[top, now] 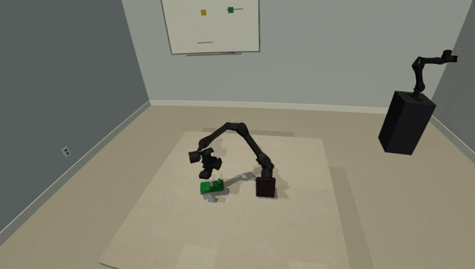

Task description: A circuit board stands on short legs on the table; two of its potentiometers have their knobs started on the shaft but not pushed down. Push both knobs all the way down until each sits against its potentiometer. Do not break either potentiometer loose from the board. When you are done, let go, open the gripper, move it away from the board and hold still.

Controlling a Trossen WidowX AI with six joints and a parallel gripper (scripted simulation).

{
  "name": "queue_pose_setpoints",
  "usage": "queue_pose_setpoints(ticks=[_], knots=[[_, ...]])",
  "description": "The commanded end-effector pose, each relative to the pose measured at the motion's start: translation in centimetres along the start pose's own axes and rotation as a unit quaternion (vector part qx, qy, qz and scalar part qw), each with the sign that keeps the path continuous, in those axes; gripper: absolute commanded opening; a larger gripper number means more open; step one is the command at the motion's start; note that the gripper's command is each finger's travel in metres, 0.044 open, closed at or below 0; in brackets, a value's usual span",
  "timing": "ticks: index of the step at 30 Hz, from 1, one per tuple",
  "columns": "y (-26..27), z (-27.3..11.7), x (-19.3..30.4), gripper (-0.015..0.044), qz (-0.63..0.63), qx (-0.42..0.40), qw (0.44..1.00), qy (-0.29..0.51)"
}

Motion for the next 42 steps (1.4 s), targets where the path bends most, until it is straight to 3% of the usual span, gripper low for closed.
queue_pose_setpoints(ticks=[1,21,42], knots=[[-0.11,0.26,-0.04,0.0000,0.058,-0.003,0.998,-0.001],[-0.11,0.49,-0.02,0.0000,0.394,-0.003,0.919,0.000],[-0.11,0.72,-0.02,0.0000,0.697,-0.003,0.717,0.002]])
Point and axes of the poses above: the point midway between the two fingers, 35 mm back from their tips, its own z axis out along the fingers, its own y axis across the jaws, x = y × z, the point moved 7 cm from there along -z, back along the fingers, and after that the axes turned 6 degrees about z, right-handed, at the moved point
